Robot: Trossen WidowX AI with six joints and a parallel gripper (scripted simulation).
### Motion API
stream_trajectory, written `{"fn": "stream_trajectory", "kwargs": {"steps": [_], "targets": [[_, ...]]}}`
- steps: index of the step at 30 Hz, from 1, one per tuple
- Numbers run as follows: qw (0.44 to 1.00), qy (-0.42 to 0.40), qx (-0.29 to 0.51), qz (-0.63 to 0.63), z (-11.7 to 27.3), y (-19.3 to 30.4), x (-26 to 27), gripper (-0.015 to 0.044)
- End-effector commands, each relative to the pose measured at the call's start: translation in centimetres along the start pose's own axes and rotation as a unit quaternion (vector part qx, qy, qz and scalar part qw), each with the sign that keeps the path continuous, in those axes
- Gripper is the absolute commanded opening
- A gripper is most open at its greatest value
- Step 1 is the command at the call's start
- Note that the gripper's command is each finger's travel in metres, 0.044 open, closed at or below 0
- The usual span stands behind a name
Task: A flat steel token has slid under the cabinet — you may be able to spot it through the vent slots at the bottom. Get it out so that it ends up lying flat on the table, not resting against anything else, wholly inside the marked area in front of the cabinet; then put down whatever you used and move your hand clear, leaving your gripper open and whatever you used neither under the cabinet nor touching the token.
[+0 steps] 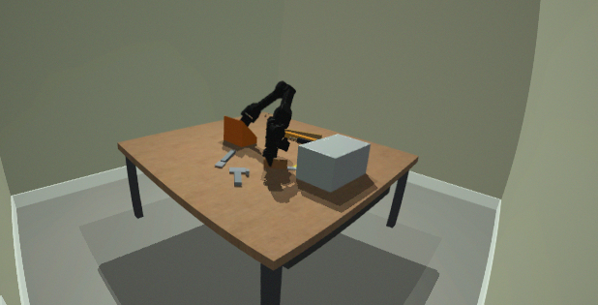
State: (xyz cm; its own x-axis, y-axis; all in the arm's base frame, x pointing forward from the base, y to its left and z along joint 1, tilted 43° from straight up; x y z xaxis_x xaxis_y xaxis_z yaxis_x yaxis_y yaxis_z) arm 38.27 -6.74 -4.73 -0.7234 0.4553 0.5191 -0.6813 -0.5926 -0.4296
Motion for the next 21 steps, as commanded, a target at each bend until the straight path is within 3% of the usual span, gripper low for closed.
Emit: {"fn": "stream_trajectory", "kwargs": {"steps": [1,21], "targets": [[1.0,-0.002,-0.001,-0.001,-0.1,0.0,0.4,0.0],[1.0,-0.003,-0.001,-0.001,-0.1,0.0,2.4,0.0]]}}
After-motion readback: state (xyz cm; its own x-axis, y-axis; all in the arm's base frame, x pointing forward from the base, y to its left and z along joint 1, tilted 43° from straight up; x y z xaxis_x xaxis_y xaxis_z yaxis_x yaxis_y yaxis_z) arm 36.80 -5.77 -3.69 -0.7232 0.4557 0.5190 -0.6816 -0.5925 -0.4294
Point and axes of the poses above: the point midway between the two fingers, 35 mm back from their tips, its own z axis back along the fingers, its own x axis across the jaws, y = z × x, the point moved 10 cm from there along z, back along the fingers
